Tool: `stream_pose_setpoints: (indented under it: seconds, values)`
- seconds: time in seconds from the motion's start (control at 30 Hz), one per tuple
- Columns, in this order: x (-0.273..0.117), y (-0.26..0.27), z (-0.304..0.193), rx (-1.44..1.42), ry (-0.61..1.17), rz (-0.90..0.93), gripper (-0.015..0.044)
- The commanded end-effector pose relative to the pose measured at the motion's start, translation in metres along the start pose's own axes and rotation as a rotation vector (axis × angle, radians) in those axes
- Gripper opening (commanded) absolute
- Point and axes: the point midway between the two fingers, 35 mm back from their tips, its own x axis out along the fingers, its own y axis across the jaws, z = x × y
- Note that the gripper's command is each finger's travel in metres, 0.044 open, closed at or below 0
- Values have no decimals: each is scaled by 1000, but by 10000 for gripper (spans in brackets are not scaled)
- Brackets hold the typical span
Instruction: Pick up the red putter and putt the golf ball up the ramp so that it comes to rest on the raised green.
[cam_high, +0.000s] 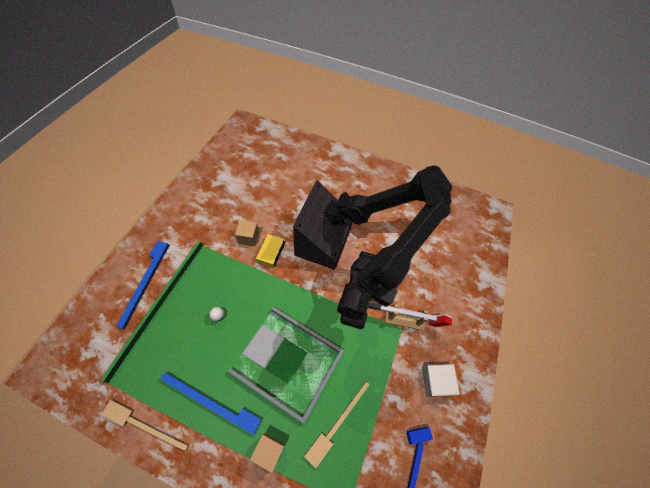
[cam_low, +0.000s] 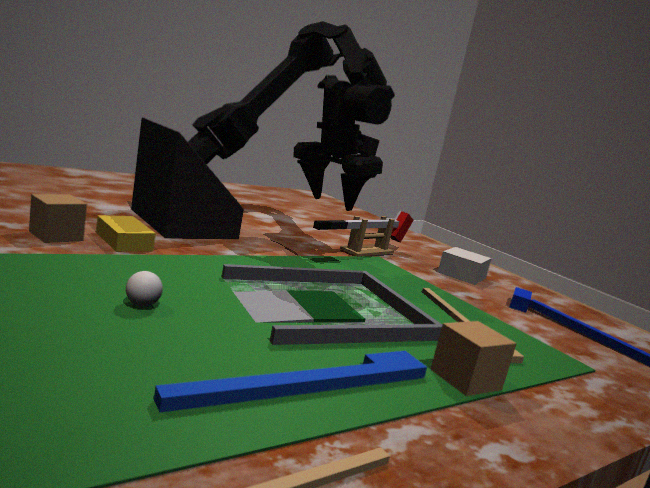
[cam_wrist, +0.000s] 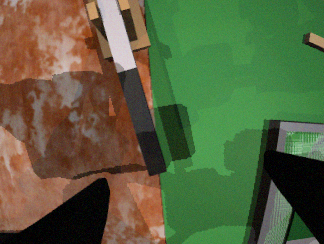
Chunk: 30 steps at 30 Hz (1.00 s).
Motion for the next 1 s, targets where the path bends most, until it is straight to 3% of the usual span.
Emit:
stream_pose_setpoints:
  seconds: [0.0,0.97]
  values:
    - [12,23,23,-116,-112,49,440]
    - [58,22,13,-116,-114,48,440]
